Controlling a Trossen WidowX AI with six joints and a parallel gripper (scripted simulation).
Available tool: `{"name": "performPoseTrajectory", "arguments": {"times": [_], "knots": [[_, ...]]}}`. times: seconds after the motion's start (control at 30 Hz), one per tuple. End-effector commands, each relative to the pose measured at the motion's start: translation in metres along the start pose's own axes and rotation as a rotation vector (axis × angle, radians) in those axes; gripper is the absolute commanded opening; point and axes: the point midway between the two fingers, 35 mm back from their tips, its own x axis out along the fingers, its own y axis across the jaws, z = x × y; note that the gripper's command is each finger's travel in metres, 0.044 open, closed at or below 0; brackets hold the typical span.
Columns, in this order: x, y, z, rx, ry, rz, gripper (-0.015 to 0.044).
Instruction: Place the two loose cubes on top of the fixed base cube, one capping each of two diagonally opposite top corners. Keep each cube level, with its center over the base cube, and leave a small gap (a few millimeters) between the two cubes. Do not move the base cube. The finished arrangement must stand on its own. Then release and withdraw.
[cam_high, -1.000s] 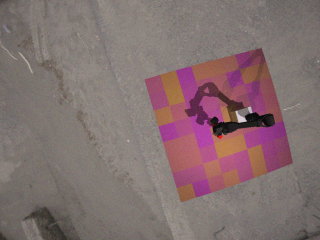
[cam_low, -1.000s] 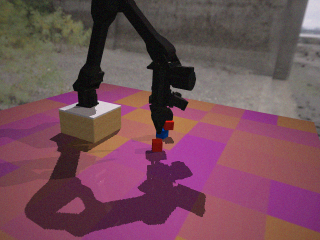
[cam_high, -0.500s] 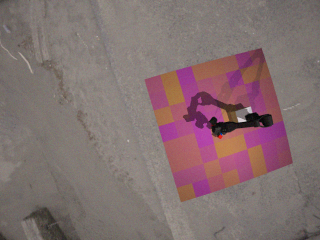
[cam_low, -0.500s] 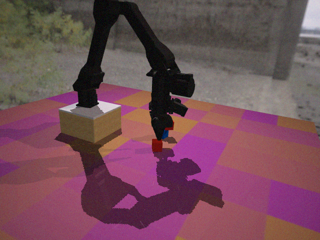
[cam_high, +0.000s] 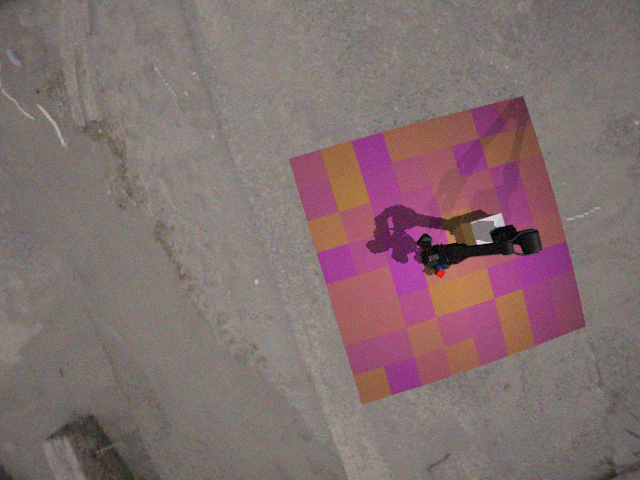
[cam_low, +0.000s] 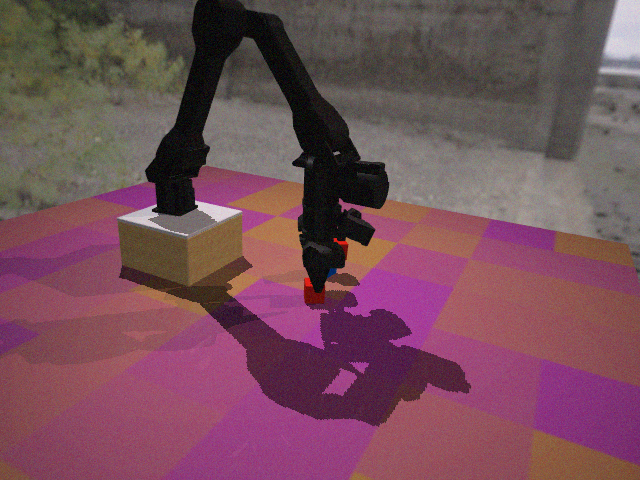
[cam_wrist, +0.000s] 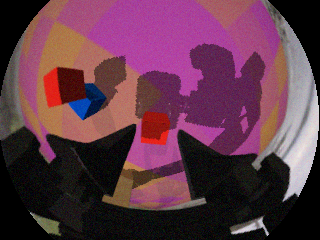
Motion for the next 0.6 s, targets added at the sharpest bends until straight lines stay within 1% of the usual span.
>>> {"name": "performPoseTrajectory", "arguments": {"times": [0.0,0.13,0.33,0.57], "knots": [[0.0106,0.0029,-0.0035,-0.006,0.009,0.009,0.0265],[0.0130,0.0030,-0.0036,-0.006,0.009,0.009,0.0265],[0.0130,0.0030,-0.0036,-0.006,0.009,0.009,0.0107],[0.0092,0.0024,-0.0027,-0.009,0.009,0.008,0.0105]]}}
